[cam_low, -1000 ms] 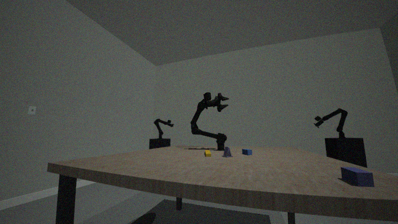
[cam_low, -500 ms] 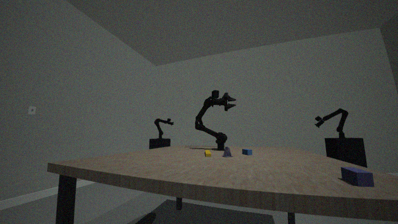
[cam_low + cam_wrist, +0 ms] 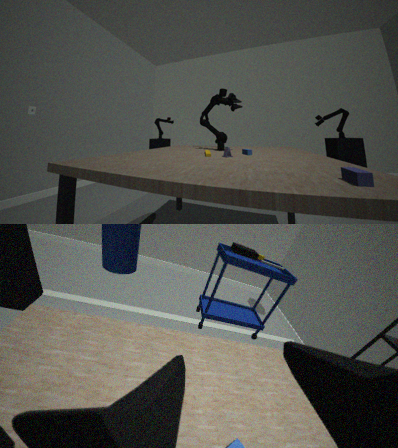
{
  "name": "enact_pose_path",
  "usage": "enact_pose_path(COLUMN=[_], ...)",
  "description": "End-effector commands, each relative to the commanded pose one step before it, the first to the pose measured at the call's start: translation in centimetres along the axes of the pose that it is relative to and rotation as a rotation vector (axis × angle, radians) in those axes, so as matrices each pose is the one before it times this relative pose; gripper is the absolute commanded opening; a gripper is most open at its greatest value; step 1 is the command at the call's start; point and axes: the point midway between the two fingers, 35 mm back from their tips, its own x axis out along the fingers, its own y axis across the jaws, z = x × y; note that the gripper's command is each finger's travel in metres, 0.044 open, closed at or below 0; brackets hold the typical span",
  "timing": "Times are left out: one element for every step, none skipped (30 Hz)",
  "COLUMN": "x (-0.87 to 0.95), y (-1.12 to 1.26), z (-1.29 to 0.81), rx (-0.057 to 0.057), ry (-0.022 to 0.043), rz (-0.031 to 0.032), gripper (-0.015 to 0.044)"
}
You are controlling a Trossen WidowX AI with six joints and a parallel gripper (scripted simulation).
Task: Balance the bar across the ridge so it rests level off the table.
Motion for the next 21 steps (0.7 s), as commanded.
enact_pose_path(x=[1.394,0.374,0.373,0.372,0.371,0.37,0.37,0.329,0.328,0.327,0.326,0.325,0.324,0.323,0.323,0.322,0.321,0.331,0.331,0.33,0.329], y=[-1.135,-0.344,-0.346,-0.349,-0.352,-0.354,-0.357,-0.32,-0.323,-0.326,-0.329,-0.332,-0.334,-0.337,-0.34,-0.342,-0.345,-0.349,-0.352,-0.355,-0.358], z=[-1.338,-0.299,-0.3,-0.302,-0.303,-0.304,-0.305,-0.3,-0.3,-0.301,-0.301,-0.302,-0.302,-0.302,-0.303,-0.303,-0.303,-0.296,-0.297,-0.297,-0.297], rx=[0.0381,0.0096,0.0097,0.0098,0.0099,0.01,0.0102,0.0101,0.0102,0.0104,0.0105,0.0106,0.0108,0.0109,0.0111,0.0112,0.0113,0.0124,0.0125,0.0127,0.0128], ry=[0.07888,0.01997,0.01992,0.01987,0.01982,0.01978,0.01973,0.01938,0.01932,0.01926,0.0192,0.01914,0.01908,0.01902,0.01896,0.0189,0.01884,0.01862,0.01858,0.01851,0.01845], rz=[-0.03356,-0.01003,-0.00998,-0.00993,-0.00988,-0.00982,-0.00976,-0.00782,-0.00775,-0.00768,-0.0076,-0.00753,-0.00744,-0.00736,-0.00727,-0.00718,-0.00709,-0.00683,-0.00676,-0.00668,-0.00659], gripper=[0.0315,0.0315,0.0315,0.0315,0.0315,0.0315,0.0315,0.0315,0.0315,0.0315,0.0315,0.0315,0.0315,0.0315,0.0315,0.0315,0.0315,0.0315,0.0315,0.0315,0.0315])
